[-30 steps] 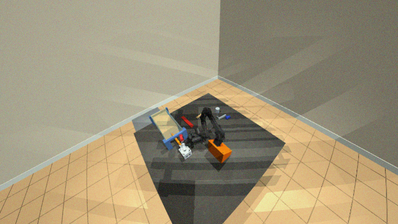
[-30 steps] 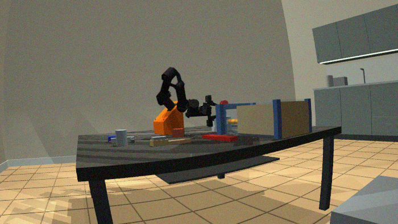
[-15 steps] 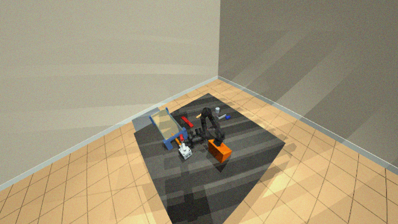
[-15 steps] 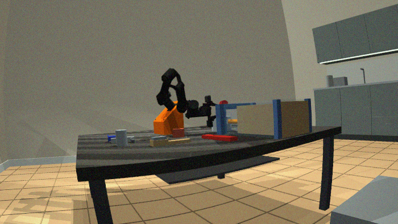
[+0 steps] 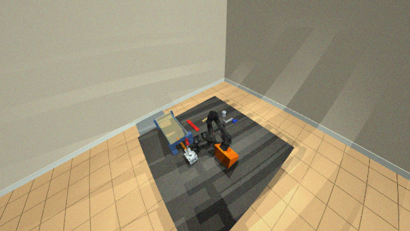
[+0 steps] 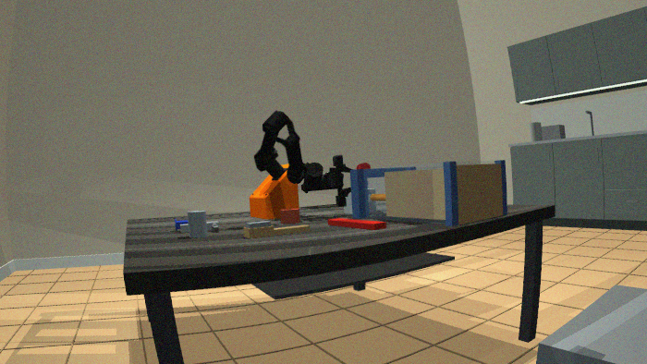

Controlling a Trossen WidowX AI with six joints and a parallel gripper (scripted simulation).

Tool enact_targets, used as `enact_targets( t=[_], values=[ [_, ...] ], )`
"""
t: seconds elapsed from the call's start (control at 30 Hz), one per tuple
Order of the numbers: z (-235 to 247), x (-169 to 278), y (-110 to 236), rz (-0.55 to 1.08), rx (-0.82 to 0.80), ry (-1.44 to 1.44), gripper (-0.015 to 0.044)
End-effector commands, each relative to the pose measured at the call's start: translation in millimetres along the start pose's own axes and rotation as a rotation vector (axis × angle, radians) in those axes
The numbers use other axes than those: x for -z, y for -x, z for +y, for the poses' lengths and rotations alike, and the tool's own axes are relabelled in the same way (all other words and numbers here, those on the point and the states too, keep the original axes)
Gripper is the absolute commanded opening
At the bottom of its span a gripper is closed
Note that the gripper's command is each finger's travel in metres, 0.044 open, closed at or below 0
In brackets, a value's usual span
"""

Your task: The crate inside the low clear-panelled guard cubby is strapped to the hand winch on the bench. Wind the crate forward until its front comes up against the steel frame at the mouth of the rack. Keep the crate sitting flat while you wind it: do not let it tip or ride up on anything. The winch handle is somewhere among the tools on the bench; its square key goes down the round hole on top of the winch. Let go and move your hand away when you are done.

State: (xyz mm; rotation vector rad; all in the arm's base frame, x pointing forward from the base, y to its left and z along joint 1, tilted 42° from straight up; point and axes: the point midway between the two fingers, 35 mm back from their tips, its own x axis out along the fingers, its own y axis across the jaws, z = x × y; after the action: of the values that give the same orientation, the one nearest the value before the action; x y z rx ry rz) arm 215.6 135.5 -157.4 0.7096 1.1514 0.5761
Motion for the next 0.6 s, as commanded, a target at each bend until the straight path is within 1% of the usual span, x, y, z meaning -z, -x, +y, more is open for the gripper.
enact_targets(
  t=[0.0,0.53,0.57],
  values=[
    [-6.0,2.2,-0.7,0.000,0.024,0.001,0.0240],
    [-6.0,2.2,-0.7,0.000,0.024,0.001,0.0240],
    [0.0,0.0,0.0,0.000,0.000,0.000,0.0240]
  ],
)
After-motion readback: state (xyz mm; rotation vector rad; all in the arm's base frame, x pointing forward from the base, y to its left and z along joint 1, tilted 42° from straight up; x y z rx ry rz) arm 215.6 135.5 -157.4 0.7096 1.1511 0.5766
